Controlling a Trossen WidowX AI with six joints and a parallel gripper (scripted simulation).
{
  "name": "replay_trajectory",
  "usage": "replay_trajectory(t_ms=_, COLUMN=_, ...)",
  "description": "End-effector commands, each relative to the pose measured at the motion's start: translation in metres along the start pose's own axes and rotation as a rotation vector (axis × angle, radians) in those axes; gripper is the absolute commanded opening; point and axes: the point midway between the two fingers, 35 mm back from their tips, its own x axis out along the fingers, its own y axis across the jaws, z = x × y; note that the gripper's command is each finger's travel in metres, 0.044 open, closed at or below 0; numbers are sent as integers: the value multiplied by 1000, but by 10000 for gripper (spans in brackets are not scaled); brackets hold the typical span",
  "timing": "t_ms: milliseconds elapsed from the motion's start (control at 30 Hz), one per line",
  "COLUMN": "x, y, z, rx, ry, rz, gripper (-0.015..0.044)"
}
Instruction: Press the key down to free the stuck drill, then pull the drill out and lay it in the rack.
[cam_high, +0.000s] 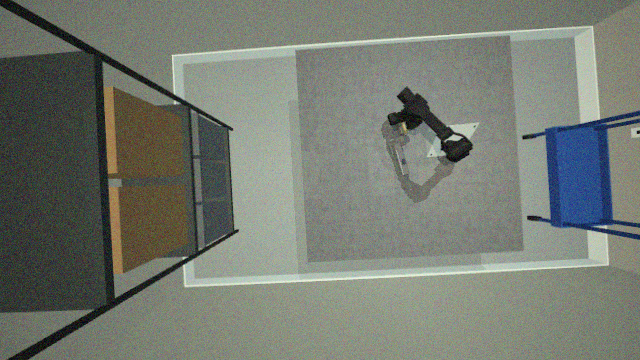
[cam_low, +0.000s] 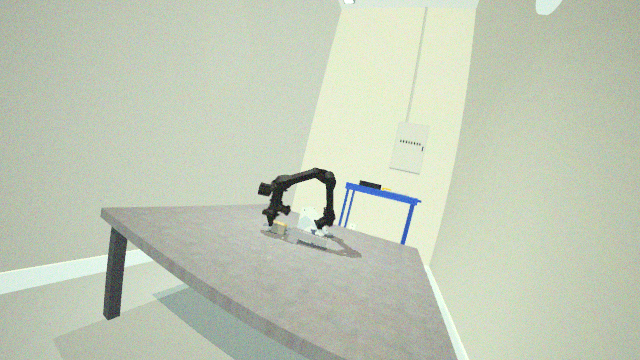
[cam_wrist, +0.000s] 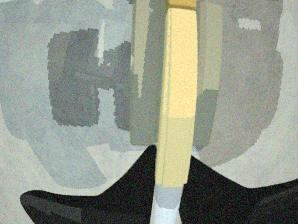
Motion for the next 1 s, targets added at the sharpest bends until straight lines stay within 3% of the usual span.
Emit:
replay_trajectory(t_ms=0, x=5, y=0, z=0, rx=6, ry=-1, rz=-3, gripper=0)
replay_trajectory(t_ms=333, x=18, y=-1, z=1, rx=5, ry=-2, rz=-4, gripper=0)
replay_trajectory(t_ms=867, x=13, y=-1, z=0, rx=1, ry=1, rz=-5, gripper=420)
replay_trajectory(t_ms=967, x=-1, y=-1, z=0, rx=4, ry=0, rz=-4, gripper=440)
